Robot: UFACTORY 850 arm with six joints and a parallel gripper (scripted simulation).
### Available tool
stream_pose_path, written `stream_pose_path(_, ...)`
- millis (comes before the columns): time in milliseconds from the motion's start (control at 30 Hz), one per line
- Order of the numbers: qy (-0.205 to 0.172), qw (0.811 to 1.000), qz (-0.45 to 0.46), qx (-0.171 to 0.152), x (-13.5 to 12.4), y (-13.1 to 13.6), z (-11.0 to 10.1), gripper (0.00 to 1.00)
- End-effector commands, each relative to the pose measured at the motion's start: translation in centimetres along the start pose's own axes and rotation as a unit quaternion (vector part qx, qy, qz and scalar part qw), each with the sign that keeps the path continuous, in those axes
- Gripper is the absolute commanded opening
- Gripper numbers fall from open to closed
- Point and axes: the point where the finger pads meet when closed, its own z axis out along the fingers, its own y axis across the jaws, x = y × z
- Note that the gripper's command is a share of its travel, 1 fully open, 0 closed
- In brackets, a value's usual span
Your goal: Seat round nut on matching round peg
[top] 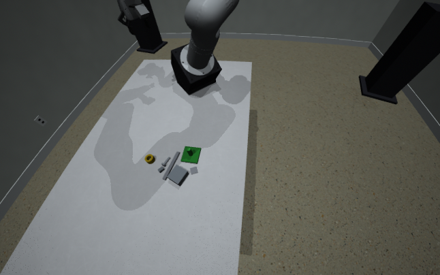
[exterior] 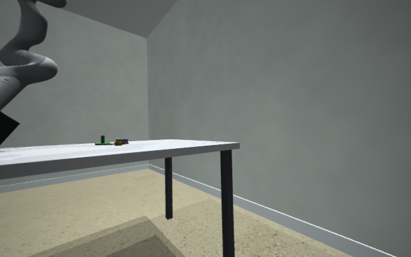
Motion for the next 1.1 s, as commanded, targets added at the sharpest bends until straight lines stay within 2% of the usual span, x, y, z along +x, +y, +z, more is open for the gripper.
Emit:
stream_pose_path(0, -0.001, 1.0, 0.0, 0.0, -0.1, 0.0, -0.1, 1.0)
stream_pose_path(533, -0.001, 1.0, 0.0, 0.0, -0.1, 0.0, -0.1, 1.0)
stream_pose_path(567, -0.001, 1.0, 0.0, 0.0, -0.1, 0.0, -0.1, 0.6)
stream_pose_path(800, -0.002, 1.0, 0.008, 0.001, -0.1, 0.7, 0.0, 0.6)
stream_pose_path(1067, -0.008, 0.999, 0.046, 0.004, 0.1, 4.0, 0.6, 0.6)
